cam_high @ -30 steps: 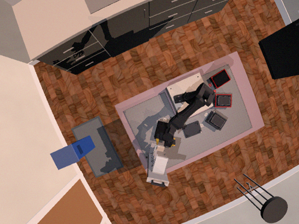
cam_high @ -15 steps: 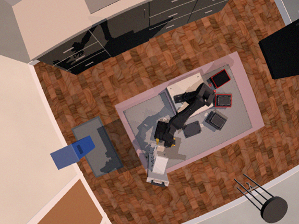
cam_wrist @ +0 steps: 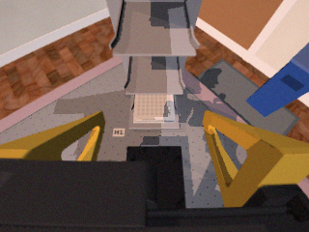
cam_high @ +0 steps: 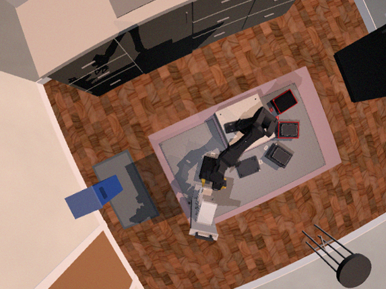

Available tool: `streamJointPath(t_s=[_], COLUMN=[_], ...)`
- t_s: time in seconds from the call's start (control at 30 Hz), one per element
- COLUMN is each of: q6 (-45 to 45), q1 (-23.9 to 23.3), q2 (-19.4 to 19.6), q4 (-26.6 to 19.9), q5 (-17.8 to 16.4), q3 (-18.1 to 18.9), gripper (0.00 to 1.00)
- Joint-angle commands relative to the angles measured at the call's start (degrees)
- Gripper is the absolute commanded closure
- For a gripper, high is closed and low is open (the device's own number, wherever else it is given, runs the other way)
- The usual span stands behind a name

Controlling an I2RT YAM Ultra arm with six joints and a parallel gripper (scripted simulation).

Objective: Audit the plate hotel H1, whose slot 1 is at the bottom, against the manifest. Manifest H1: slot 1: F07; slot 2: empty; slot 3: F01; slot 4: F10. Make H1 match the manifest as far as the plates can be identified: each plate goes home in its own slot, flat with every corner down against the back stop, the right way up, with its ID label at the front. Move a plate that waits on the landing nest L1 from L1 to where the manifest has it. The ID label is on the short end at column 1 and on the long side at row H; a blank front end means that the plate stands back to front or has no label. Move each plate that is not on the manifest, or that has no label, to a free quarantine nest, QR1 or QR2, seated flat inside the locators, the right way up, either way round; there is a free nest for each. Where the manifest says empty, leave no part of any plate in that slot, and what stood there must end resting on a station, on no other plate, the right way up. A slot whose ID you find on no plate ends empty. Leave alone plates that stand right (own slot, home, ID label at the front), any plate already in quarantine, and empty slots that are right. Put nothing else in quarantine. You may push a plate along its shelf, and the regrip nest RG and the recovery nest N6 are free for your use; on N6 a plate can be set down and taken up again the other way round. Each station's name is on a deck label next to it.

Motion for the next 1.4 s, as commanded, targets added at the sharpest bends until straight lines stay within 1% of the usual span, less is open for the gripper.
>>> streamJointPath(t_s=[0.0,0.53,1.2,1.37], q6=[0.14,0.14,-1.47,-1.47], q1=[0.03,0.03,-2.72,-2.71], q2=[-0.26,-0.26,-6.60,-5.91], q4=[0.24,0.24,-1.89,0.30], q5=[0.01,0.01,-2.30,-2.29], q3=[0.37,0.37,-4.50,-5.99], gripper=[0.00,0.00,0.00,0.00])
